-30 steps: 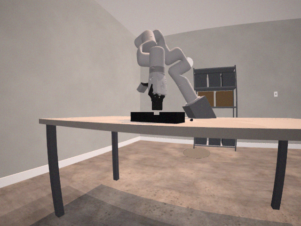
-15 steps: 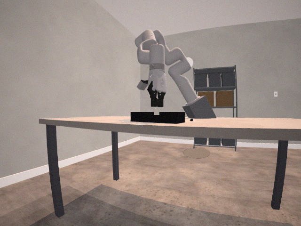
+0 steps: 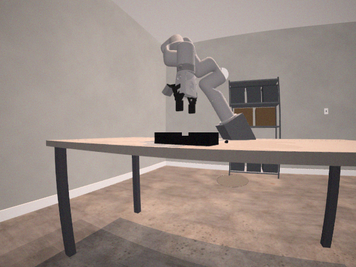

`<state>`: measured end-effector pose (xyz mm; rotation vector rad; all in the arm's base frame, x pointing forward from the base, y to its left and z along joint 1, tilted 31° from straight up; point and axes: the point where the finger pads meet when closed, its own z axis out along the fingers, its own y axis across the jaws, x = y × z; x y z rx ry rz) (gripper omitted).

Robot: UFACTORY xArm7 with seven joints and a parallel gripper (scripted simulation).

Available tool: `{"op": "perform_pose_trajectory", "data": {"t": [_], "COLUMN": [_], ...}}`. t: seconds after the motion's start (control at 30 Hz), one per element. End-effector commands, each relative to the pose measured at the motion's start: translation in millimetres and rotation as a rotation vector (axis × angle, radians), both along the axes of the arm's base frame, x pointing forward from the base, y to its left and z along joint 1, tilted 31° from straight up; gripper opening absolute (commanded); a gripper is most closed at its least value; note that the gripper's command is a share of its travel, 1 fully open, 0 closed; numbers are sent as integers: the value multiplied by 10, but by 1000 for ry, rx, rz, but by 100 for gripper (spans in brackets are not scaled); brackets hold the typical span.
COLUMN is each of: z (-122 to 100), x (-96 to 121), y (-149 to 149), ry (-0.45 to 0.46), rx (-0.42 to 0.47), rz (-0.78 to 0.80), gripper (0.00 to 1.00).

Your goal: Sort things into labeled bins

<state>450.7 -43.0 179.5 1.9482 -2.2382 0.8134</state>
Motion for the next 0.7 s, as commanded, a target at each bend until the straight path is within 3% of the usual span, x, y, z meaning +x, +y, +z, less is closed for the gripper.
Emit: {"op": "perform_pose_trajectory", "data": {"t": [0.0,0.33,0.67], "z": [187,531,730], "x": [-50,-166,-233], "y": [93,264,362], "ry": [-3,-3,-3], "rx": [0,0,0], "rz": [2,2,2], "gripper": [100,100,100]}}
